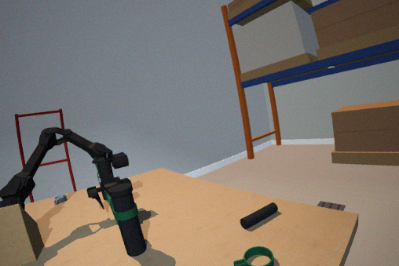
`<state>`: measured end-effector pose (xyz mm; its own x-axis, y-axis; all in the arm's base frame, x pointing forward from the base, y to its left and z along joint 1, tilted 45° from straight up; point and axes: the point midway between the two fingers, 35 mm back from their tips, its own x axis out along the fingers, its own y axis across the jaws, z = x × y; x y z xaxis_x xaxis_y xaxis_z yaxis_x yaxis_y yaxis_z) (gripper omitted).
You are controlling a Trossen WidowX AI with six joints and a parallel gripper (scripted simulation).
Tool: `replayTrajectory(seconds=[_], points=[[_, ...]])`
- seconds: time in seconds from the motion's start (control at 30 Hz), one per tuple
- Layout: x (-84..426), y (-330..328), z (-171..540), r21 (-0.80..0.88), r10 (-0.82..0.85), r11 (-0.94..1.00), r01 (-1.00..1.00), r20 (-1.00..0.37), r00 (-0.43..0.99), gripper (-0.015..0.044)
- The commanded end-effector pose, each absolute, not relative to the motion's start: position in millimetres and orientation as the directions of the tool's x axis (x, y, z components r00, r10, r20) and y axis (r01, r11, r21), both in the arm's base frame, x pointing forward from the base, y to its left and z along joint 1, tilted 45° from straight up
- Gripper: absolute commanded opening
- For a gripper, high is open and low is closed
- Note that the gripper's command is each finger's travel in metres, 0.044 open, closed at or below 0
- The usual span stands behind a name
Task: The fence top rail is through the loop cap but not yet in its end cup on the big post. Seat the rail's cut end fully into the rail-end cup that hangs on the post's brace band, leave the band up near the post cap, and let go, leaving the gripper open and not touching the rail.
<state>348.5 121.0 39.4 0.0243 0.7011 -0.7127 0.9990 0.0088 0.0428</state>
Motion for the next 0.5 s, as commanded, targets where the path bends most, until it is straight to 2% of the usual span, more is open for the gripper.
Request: replayTrajectory(seconds=[0.0,0.03,0.43,0.47], points=[[346.9,126.1,33.9,0.037,0.703,0.008,0.999,-0.71,0.021,0.044],[346.9,126.2,33.7,0.037,0.703,0.008,0.999,-0.71,0.021,0.044],[346.9,126.2,33.7,0.037,0.703,0.008,0.999,-0.71,0.021,0.0125],[346.9,126.2,33.7,0.037,0.703,0.008,0.999,-0.71,0.021,0.0118]])
